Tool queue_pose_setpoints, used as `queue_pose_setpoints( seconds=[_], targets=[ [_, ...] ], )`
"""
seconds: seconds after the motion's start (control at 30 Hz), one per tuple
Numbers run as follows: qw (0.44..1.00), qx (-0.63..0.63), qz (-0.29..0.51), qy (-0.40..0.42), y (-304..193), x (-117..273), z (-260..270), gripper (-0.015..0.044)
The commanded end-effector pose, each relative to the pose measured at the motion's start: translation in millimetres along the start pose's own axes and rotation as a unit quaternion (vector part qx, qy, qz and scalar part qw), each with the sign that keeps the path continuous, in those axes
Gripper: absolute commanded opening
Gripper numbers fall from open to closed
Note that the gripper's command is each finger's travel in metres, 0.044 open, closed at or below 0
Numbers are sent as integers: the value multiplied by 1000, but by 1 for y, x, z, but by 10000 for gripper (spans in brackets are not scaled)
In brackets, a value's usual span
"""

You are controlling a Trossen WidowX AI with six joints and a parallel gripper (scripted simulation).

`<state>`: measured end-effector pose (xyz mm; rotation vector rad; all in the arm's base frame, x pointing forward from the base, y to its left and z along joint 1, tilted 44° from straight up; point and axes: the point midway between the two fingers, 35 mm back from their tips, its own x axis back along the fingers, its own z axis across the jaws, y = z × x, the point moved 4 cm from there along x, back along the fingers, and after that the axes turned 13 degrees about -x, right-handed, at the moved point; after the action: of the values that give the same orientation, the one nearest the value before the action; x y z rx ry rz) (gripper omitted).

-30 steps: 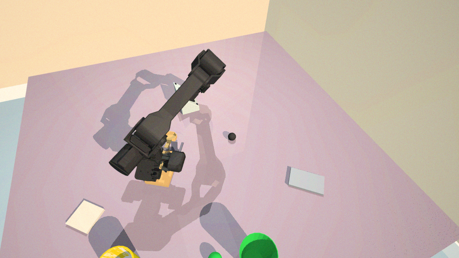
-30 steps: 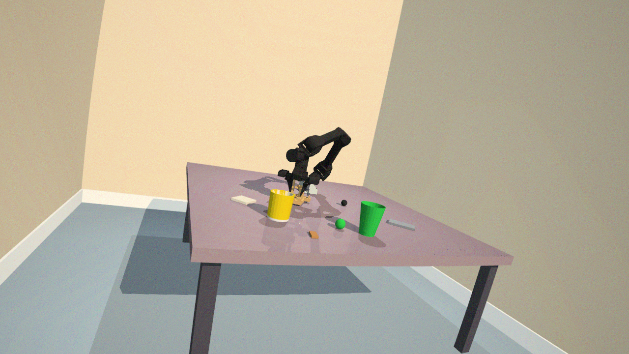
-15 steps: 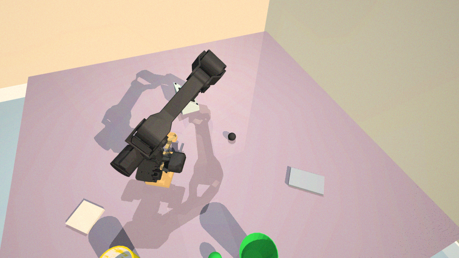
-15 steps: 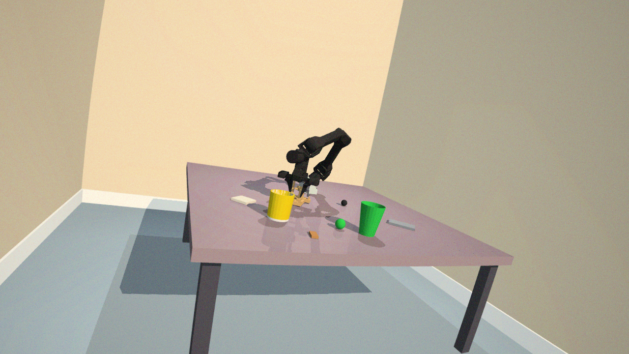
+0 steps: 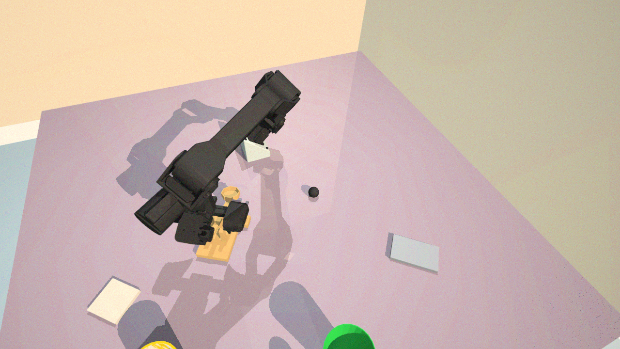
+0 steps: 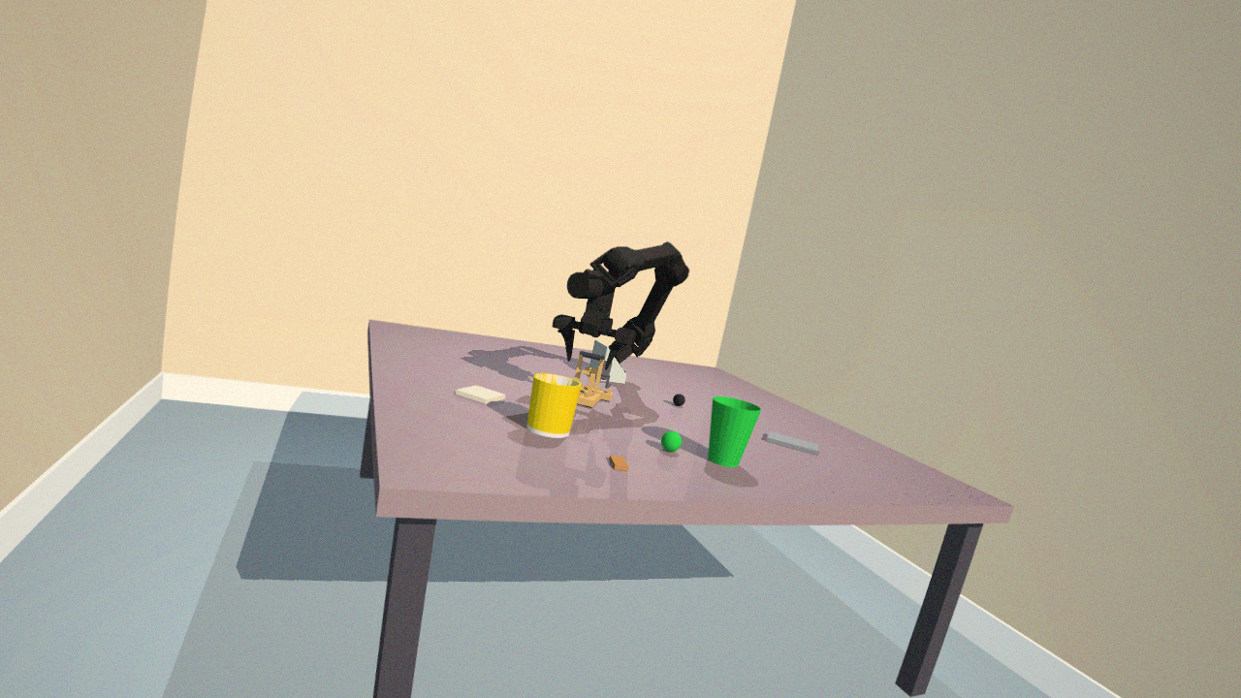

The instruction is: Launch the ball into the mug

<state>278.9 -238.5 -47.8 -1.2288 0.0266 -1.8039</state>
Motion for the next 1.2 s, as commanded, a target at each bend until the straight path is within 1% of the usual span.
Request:
queue_pose_setpoints(
  seconds=[0.0,0.07,0.1,0.3,0.47,0.67,1.17],
  targets=[
    [1000,1,-9,0,-4,46,-3,440],
    [1000,1,-9,0,-4,48,-3,440],
    [1000,-1,-16,2,-1,38,-3,440],
    [1000,-2,-11,3,-5,40,-4,440],
    [1000,-2,-11,3,-4,-3,-4,440],
    [1000,-2,-11,3,-4,-7,-4,440],
    [1000,-2,-11,3,-2,-32,-3,440]
  ],
)
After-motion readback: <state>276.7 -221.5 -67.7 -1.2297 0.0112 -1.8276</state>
